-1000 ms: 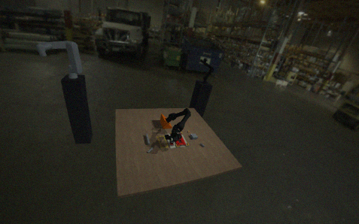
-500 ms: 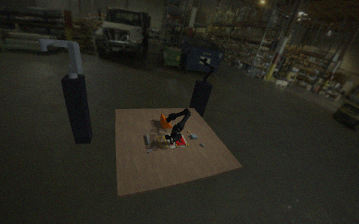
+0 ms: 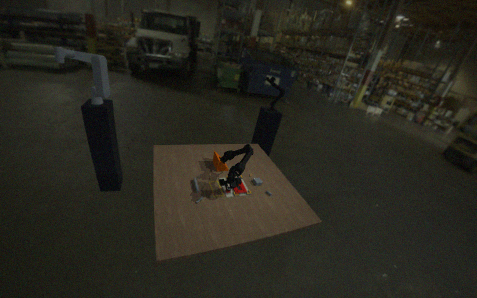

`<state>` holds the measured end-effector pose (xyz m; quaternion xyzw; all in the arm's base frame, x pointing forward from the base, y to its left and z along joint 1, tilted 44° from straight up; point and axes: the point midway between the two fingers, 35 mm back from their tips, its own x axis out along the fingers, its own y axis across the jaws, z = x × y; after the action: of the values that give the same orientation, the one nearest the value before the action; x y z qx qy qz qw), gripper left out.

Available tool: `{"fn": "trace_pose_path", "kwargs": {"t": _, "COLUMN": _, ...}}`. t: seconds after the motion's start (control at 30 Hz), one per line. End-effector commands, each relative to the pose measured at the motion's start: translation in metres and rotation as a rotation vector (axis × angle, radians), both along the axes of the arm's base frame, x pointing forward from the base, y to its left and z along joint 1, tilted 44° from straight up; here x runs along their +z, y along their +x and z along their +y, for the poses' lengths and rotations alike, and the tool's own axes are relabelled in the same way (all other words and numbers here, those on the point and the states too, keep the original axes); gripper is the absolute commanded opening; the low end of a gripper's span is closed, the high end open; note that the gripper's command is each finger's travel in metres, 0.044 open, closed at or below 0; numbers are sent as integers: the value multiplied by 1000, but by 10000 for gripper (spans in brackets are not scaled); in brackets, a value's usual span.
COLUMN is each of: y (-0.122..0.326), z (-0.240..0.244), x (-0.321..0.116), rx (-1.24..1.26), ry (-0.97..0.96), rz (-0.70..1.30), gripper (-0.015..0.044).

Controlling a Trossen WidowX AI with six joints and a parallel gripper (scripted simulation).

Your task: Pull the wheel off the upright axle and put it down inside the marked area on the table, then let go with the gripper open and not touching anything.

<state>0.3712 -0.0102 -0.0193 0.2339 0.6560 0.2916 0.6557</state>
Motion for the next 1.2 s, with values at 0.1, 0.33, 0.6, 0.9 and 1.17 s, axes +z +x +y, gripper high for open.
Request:
{"fn": "trace_pose_path", "kwargs": {"t": 0.1, "y": -1, "z": -7, "x": 5, "rx": -7, "ry": -3, "rz": 1, "gripper": 0}}
{"fn": "trace_pose_path", "kwargs": {"t": 0.33, "y": -1, "z": -8, "x": 6, "rx": -8, "ry": -2, "rz": 2, "gripper": 0}}
{"fn": "trace_pose_path", "kwargs": {"t": 0.6, "y": -1, "z": -10, "x": 8, "rx": -8, "ry": -2, "rz": 2, "gripper": 0}}
{"fn": "trace_pose_path", "kwargs": {"t": 0.9, "y": -1, "z": -12, "x": 10, "rx": -9, "ry": -2, "rz": 2, "gripper": 0}}
{"fn": "trace_pose_path", "kwargs": {"t": 1.17, "y": -1, "z": -14, "x": 12, "rx": -10, "ry": -2, "rz": 2, "gripper": 0}}
